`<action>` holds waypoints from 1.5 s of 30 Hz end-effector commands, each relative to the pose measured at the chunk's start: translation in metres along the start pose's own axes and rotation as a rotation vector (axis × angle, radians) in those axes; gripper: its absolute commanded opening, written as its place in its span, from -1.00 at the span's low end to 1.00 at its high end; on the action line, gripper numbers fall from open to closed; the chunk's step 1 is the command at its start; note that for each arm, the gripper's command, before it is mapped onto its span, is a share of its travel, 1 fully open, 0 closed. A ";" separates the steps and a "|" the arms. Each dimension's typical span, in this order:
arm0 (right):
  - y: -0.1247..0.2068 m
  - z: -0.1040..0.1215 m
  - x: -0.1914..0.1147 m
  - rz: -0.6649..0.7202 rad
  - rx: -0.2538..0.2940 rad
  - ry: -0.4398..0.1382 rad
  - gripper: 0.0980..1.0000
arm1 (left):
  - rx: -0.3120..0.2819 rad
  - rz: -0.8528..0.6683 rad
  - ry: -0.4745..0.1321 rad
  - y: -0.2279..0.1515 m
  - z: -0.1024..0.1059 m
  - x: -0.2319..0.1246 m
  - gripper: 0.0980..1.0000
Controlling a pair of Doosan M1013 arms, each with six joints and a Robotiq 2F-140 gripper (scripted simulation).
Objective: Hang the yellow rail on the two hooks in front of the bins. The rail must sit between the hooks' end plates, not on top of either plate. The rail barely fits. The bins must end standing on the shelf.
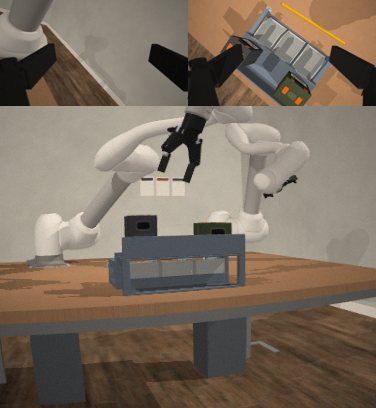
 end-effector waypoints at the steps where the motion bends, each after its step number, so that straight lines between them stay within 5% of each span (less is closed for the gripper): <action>1: 0.000 -0.001 0.001 0.000 0.000 -0.002 1.00 | 0.000 -0.001 -0.001 0.000 0.000 0.001 1.00; 34: 0.000 -0.001 0.001 0.000 0.000 -0.002 1.00 | 0.012 0.019 -0.001 0.002 0.005 -0.002 1.00; 45: 0.000 -0.001 0.001 0.000 0.000 -0.002 1.00 | 0.053 0.093 -0.002 0.006 0.024 -0.010 1.00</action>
Point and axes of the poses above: on each arm, the point where the finger pads meet when closed, its own z axis out along the fingers, its own y axis across the jaws, x = y × z, the point moved 9 cm from there along -z, back along the fingers, and after that the axes turned 1 degree about z, right-handed, at the moved point
